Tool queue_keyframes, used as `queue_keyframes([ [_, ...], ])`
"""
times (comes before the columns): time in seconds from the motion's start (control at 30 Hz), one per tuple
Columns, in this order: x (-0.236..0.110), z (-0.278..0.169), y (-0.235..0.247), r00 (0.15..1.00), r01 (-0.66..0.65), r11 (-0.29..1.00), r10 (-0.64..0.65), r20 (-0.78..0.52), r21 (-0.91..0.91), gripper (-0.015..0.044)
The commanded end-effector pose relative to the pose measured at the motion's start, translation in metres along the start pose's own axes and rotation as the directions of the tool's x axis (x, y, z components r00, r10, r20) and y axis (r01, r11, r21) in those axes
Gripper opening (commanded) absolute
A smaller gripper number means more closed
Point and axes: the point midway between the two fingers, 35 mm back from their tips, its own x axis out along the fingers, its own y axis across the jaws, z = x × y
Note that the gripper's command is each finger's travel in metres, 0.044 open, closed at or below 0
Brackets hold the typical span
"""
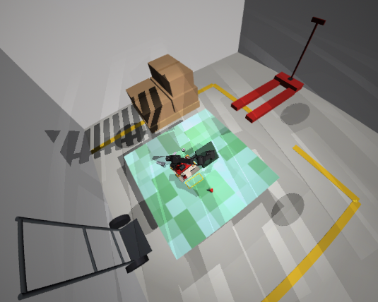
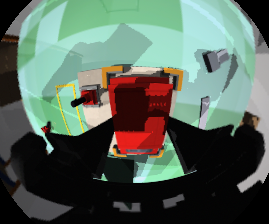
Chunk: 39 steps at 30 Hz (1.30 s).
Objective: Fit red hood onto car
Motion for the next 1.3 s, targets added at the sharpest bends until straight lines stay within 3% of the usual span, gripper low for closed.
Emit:
queue_keyframes([
  [0.0, 0.0063, -0.0006, -0.0011, 1.0, -0.004, 1.0, 0.004, 0.005, 0.005, 0.0],
  [1.27, 0.0094, -0.0016, -0.0011, 1.0, 0.008, 1.0, -0.008, 0.008, 0.007, 0.0],
])
